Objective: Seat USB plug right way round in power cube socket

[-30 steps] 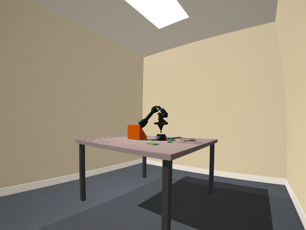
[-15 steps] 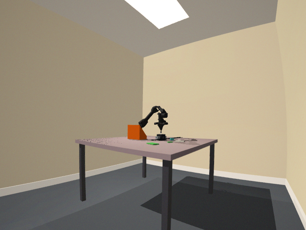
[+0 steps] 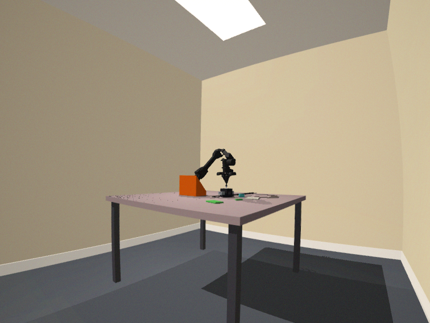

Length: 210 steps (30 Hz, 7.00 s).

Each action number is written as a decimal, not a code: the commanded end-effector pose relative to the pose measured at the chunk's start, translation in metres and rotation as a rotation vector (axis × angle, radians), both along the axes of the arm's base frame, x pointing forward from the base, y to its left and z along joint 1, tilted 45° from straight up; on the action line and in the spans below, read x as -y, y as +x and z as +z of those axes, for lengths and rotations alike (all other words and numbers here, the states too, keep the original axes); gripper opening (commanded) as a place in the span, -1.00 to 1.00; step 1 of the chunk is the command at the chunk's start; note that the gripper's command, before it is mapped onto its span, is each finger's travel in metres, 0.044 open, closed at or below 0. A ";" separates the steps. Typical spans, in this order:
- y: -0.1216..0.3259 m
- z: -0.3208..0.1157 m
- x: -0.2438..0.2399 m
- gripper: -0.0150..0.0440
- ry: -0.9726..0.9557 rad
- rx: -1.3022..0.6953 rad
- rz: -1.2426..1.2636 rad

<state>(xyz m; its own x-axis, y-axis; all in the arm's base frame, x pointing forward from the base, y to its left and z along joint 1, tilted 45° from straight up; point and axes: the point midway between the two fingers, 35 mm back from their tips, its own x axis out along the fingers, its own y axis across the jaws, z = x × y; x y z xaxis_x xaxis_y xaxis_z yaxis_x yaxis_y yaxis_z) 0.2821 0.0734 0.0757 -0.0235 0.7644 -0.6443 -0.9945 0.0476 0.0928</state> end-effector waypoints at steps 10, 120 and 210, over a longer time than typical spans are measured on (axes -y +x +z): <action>0.000 -0.001 -0.002 -0.49 0.006 -0.001 -0.003; 0.000 -0.010 -0.011 -0.49 0.007 0.000 -0.003; 0.000 -0.013 -0.013 -0.17 0.006 0.003 -0.007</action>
<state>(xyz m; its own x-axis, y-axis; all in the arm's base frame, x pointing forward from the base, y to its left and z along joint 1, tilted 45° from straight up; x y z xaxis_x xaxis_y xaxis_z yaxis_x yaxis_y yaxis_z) 0.2823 0.0867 0.0624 -0.0168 0.7684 -0.6398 -0.9946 0.0530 0.0897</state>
